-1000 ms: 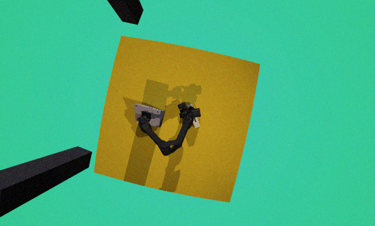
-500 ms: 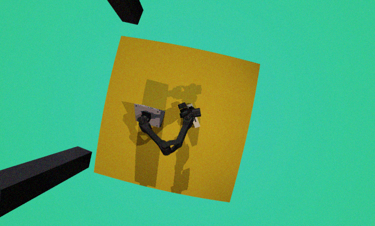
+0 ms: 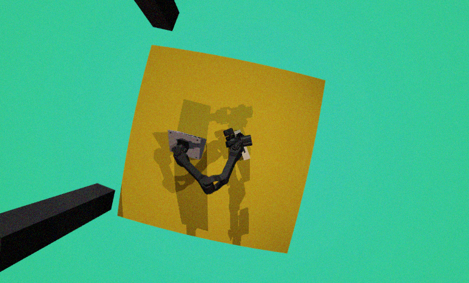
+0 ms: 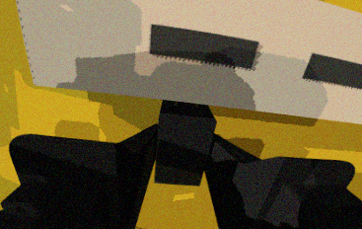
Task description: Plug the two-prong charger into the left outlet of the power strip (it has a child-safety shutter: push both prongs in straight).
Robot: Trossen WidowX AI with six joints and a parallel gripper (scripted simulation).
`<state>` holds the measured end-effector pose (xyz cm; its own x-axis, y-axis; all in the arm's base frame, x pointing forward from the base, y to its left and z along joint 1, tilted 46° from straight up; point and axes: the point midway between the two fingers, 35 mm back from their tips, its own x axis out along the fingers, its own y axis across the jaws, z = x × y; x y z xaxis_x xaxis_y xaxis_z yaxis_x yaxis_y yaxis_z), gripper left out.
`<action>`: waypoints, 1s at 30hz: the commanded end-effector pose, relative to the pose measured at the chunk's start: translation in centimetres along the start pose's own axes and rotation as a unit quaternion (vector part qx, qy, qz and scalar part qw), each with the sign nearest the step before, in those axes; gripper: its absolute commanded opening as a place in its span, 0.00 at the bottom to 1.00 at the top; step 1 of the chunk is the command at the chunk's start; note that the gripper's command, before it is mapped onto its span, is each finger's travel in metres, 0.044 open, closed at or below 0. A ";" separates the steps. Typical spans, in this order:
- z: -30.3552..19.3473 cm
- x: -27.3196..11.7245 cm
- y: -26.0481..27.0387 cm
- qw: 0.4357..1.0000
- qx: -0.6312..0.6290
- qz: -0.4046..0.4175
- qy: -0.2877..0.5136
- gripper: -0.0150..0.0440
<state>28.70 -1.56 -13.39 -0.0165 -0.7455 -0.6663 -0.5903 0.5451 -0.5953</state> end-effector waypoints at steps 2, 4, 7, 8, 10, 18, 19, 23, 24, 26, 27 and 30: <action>0.3 0.0 0.0 1.000 0.002 0.003 -0.001 0.25; 0.3 0.0 0.0 1.000 0.002 0.003 -0.001 0.25; 0.4 -0.1 0.0 1.000 0.002 0.003 -0.001 0.25; 0.4 -0.1 0.0 1.000 0.002 0.003 -0.001 0.25; 0.5 -0.1 0.0 1.000 0.002 0.003 -0.001 0.25; 0.7 -0.1 0.0 1.000 0.002 0.003 -0.001 0.25; 0.8 -0.1 0.0 1.000 0.002 0.003 -0.001 0.25; 0.9 -0.1 0.0 1.000 0.002 0.003 -0.001 0.25; 1.0 -0.1 0.0 1.000 0.002 0.003 -0.001 0.25; 1.1 -0.1 0.0 1.000 0.002 0.003 -0.001 0.25; 1.1 -0.1 0.0 1.000 0.002 0.003 -0.001 0.25; 1.2 -0.2 0.0 1.000 0.002 0.003 -0.001 0.25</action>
<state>29.15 -1.34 -13.59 -0.0271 -0.7499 -0.6610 -0.5953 0.5433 -0.5920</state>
